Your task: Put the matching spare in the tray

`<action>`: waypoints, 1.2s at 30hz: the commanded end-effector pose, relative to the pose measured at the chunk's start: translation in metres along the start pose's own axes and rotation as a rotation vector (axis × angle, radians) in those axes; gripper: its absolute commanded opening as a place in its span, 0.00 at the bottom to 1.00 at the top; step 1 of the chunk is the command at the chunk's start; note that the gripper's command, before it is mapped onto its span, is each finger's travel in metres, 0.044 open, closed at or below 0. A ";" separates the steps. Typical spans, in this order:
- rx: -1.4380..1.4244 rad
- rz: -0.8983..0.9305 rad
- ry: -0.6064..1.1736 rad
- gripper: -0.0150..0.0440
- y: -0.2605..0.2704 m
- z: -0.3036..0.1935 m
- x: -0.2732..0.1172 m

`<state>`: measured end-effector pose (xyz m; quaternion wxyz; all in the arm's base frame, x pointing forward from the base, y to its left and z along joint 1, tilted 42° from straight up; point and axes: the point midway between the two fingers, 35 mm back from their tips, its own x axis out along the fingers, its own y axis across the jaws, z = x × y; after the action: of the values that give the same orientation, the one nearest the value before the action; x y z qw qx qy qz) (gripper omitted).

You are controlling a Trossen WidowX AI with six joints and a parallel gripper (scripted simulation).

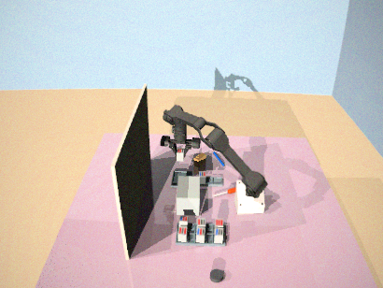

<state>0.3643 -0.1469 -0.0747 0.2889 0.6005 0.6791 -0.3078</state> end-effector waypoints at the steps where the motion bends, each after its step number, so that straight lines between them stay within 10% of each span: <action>1: 0.005 0.000 0.007 0.25 0.000 0.000 0.005; 36: 0.005 0.001 0.007 0.25 0.002 0.000 0.034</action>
<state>0.3638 -0.1283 -0.0978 0.2891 0.6008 0.6789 -0.3075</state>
